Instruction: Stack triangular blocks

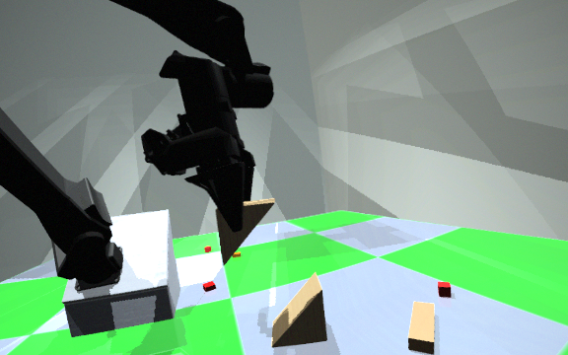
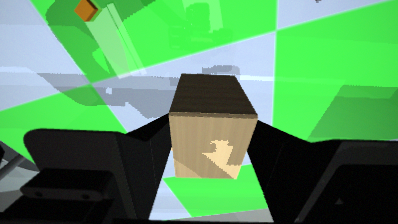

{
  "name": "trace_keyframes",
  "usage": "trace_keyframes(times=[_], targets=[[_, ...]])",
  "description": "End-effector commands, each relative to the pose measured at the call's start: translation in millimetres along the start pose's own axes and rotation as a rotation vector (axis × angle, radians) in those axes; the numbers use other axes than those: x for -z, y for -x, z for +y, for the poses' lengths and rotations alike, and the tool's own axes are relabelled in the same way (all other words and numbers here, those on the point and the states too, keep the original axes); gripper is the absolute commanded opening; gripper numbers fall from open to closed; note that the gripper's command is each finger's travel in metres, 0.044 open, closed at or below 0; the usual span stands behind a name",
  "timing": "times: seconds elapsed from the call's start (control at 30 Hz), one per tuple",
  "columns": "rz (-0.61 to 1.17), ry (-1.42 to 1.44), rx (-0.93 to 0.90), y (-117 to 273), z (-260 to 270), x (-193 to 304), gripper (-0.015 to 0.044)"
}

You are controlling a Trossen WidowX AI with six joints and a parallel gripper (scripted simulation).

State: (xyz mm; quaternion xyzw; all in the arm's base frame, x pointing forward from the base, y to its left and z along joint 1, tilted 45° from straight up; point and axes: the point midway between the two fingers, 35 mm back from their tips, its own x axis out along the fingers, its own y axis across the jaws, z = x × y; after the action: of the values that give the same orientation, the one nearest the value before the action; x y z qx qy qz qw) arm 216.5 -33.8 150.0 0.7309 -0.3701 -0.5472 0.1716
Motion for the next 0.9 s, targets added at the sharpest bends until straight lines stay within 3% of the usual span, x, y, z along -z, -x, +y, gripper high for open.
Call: trace_keyframes(times=[0.0,0.63,0.87], targets=[[0.006,-0.003,0.002,-15.4,1.3,3.2,0.0],[0.014,-0.006,-0.011,-84.4,5.7,15.3,0.0],[0.013,-0.007,-0.018,-86.9,5.8,16.6,0.0]])
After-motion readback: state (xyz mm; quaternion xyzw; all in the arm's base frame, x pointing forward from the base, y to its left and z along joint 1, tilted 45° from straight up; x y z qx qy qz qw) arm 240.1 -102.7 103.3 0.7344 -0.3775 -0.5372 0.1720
